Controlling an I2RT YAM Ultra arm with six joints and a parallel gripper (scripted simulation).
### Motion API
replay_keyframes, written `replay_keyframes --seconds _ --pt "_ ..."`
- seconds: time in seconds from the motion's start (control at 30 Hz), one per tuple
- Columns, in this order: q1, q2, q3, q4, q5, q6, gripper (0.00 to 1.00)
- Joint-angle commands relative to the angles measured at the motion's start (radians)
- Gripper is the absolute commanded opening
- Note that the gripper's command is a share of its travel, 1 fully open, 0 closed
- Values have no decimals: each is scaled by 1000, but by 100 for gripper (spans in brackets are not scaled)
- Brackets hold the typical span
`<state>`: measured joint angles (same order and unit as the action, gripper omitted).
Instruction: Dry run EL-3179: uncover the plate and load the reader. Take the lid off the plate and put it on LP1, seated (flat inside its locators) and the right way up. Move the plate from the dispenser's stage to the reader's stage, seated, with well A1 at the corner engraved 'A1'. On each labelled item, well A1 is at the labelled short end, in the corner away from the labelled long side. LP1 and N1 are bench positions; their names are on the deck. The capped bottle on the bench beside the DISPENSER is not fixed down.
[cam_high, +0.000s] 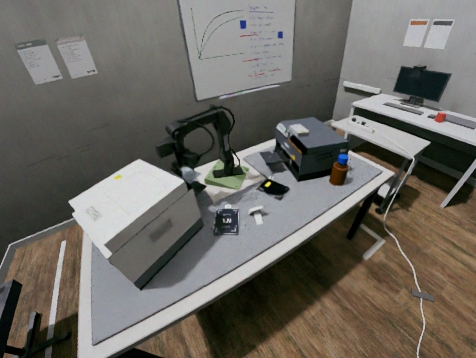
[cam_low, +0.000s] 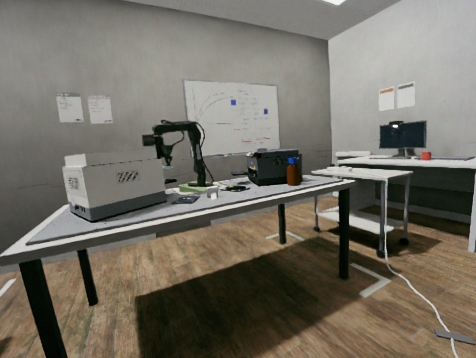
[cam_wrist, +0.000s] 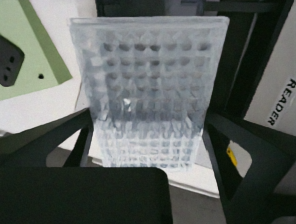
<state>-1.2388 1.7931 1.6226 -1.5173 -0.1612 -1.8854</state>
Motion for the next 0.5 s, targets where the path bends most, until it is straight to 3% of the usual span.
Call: replay_keyframes --seconds 0.0,0.47 --pt "-4 6 40 -15 -14 11 86" --pt "1 1 41 -15 -14 17 86"
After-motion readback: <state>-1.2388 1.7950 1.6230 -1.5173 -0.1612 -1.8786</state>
